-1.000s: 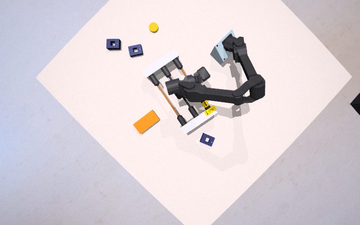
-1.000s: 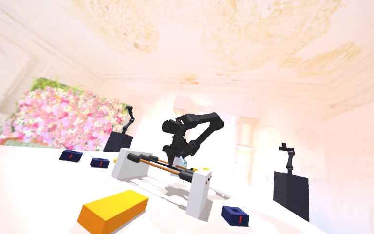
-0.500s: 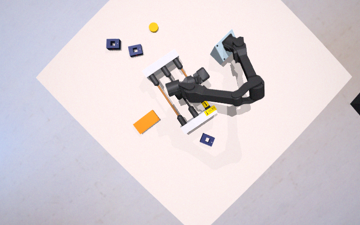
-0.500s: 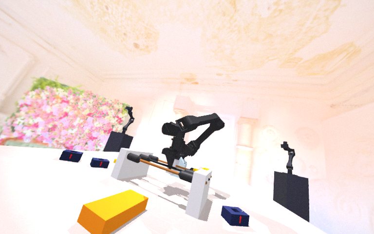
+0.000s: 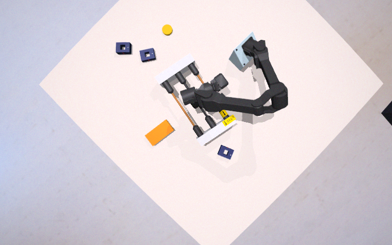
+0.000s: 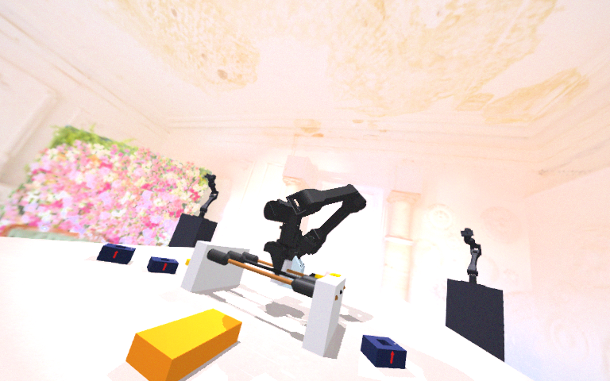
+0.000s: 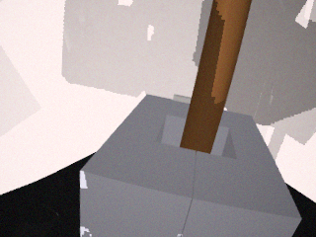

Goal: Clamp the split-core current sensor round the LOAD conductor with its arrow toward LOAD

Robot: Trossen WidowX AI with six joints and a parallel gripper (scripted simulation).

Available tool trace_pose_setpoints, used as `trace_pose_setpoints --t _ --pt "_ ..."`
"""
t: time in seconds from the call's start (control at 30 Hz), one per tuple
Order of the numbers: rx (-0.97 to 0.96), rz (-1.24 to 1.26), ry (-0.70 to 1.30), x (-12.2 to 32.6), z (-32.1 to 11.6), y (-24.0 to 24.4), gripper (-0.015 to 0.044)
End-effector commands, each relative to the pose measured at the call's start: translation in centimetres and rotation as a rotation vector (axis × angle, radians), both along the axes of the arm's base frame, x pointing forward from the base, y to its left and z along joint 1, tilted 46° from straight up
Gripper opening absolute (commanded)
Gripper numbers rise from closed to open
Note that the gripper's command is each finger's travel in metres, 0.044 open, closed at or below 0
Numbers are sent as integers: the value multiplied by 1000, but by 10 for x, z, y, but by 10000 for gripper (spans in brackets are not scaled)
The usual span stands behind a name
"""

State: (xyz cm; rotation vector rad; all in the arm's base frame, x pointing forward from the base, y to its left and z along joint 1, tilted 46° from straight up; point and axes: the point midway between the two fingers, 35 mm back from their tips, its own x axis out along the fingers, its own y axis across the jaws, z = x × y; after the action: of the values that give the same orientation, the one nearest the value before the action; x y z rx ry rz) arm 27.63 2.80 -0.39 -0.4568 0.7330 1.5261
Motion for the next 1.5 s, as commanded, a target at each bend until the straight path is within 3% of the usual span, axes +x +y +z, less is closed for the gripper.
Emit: trace_pose_setpoints --t 0.0,0.93,1.17,1.47 --pt "-2 1 -2 0 0 -1 261" --pt "-2 1 -2 0 0 -1 261" --pt "-2 1 -2 0 0 -1 440" --pt "-2 -3 -4 1 3 -3 440"
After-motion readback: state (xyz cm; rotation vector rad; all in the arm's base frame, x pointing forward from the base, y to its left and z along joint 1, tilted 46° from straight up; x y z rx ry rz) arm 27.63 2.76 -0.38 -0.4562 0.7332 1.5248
